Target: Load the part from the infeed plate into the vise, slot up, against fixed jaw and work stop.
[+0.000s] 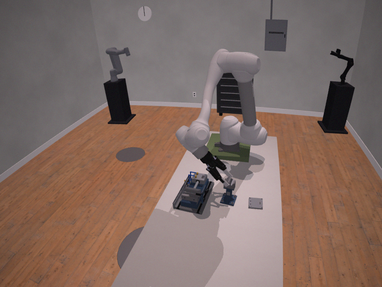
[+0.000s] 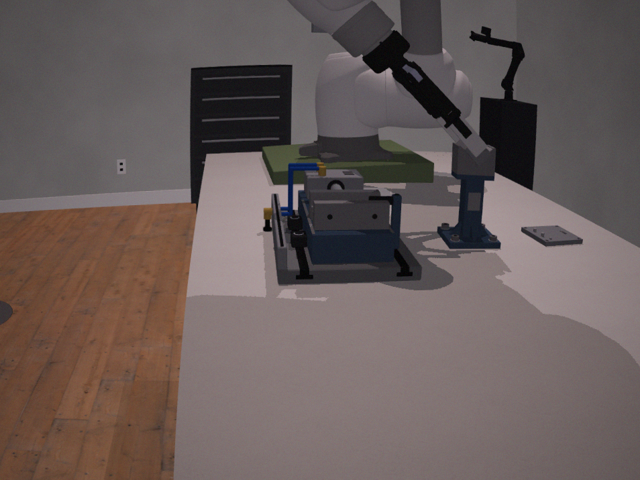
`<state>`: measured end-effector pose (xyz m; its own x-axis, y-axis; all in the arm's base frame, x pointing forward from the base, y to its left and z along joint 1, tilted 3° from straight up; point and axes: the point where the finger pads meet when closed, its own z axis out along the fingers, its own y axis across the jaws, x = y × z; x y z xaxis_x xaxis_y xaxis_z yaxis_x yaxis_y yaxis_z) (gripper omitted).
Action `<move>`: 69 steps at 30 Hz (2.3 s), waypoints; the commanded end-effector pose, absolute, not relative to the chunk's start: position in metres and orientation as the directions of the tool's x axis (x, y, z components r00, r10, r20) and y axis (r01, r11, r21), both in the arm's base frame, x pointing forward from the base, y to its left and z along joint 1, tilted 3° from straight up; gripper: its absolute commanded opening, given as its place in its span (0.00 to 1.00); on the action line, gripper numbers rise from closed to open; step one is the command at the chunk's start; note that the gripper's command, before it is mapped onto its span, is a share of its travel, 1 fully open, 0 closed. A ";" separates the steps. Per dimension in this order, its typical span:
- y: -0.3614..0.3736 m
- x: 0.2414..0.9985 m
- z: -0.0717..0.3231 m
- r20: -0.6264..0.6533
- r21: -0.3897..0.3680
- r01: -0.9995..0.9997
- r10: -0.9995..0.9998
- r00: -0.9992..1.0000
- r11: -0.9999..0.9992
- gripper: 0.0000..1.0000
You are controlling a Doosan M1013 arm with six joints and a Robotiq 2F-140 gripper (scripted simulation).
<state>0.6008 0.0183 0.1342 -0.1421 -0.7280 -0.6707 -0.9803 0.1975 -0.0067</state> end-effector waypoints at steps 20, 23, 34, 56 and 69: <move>0.018 0.601 0.134 -0.671 -0.007 -0.980 -0.728 -0.142 0.197 0.51; 0.018 0.601 0.134 -0.671 -0.007 -0.980 -0.728 -0.142 0.197 0.51; 0.018 0.601 0.133 -0.671 -0.007 -0.980 -0.728 -0.142 0.197 0.51; 0.019 0.601 0.131 -0.652 -0.006 -0.980 -0.744 -0.145 0.197 0.51; 0.019 0.601 0.131 -0.620 -0.006 -0.980 -0.770 -0.151 0.197 0.51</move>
